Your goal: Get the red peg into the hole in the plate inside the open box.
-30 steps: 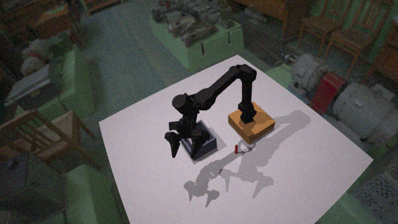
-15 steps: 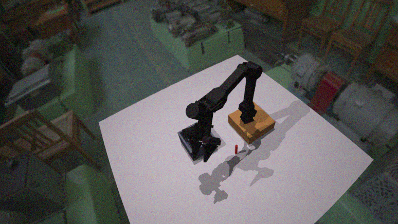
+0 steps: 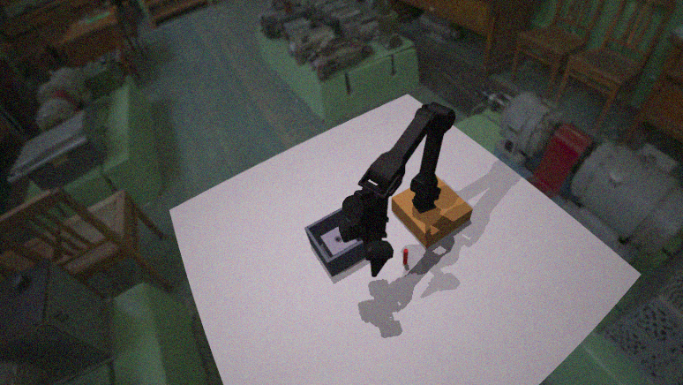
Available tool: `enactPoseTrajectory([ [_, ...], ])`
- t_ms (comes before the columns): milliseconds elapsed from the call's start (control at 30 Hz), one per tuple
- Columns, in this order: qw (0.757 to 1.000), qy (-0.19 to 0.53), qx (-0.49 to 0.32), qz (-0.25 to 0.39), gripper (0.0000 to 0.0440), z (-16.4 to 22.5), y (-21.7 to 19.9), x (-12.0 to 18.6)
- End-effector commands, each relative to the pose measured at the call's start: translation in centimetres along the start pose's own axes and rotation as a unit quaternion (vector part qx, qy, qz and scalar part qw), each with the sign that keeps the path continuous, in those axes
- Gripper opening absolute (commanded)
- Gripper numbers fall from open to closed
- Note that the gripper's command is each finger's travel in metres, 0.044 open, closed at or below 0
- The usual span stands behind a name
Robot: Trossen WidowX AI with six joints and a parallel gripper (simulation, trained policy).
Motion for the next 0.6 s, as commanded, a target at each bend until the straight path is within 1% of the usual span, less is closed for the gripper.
enactPoseTrajectory([
  [0,0.998,0.004,-0.046,0.052,0.0440,1.6,-2.2,0.0],
  [267,0.979,0.004,-0.131,0.157,0.0440,4.6,-6.7,-0.1],
  [567,0.938,-0.022,-0.218,0.267,0.0440,7.4,-11.7,-0.3],
])
Point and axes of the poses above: the point midway between the two fingers, 35 mm back from their tips, its own x axis back along the fingers, its own y axis across the jaws, z = x × y, the point moved 2 cm from there along x, back along the fingers, and after that the axes turned 15 degrees about -x, right-handed, at the moved point
